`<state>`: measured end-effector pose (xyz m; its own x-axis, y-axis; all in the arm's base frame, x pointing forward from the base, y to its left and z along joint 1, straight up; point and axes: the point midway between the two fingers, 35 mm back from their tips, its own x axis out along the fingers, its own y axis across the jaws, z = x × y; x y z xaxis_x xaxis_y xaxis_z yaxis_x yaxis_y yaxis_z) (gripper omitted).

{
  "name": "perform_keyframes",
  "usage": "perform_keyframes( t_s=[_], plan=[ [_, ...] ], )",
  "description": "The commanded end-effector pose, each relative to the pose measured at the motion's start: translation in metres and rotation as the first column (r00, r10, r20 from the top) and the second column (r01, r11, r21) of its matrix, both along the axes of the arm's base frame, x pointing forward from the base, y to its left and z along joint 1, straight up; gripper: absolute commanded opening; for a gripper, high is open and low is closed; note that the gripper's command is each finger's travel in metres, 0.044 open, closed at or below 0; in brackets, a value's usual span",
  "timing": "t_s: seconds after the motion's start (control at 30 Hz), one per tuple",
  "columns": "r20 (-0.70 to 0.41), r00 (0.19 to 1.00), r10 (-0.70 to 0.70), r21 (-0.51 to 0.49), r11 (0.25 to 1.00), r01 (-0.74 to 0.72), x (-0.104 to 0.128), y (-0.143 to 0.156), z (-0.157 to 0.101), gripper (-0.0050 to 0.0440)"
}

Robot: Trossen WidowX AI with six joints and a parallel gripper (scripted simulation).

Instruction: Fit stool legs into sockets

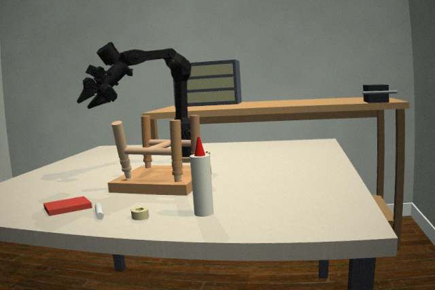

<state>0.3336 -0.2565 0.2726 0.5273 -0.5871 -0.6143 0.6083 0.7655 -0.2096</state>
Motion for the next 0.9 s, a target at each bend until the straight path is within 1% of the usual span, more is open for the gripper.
perform_keyframes(
  t_s=[0.0,0.2,0.43,0.5,0.53,0.67,0.87],
  plan=[
    [-0.083,0.987,0.139,-0.035,0.989,-0.142,0.019,0.012,0.006,0.0440],
    [-0.205,0.926,0.317,-0.067,0.939,-0.336,0.039,0.032,0.011,0.0440],
    [-0.341,0.799,0.495,-0.082,0.831,-0.550,0.060,0.055,0.015,0.0440],
    [-0.341,0.799,0.495,-0.082,0.831,-0.550,0.060,0.055,0.015,0.0440],
    [-0.388,0.741,0.548,-0.083,0.780,-0.620,0.067,0.063,0.016,0.0440],
    [-0.457,0.643,0.615,-0.076,0.693,-0.717,0.077,0.075,0.017,0.0440],
    [-0.554,0.465,0.691,-0.052,0.529,-0.847,0.090,0.095,0.019,0.0440]
  ],
)
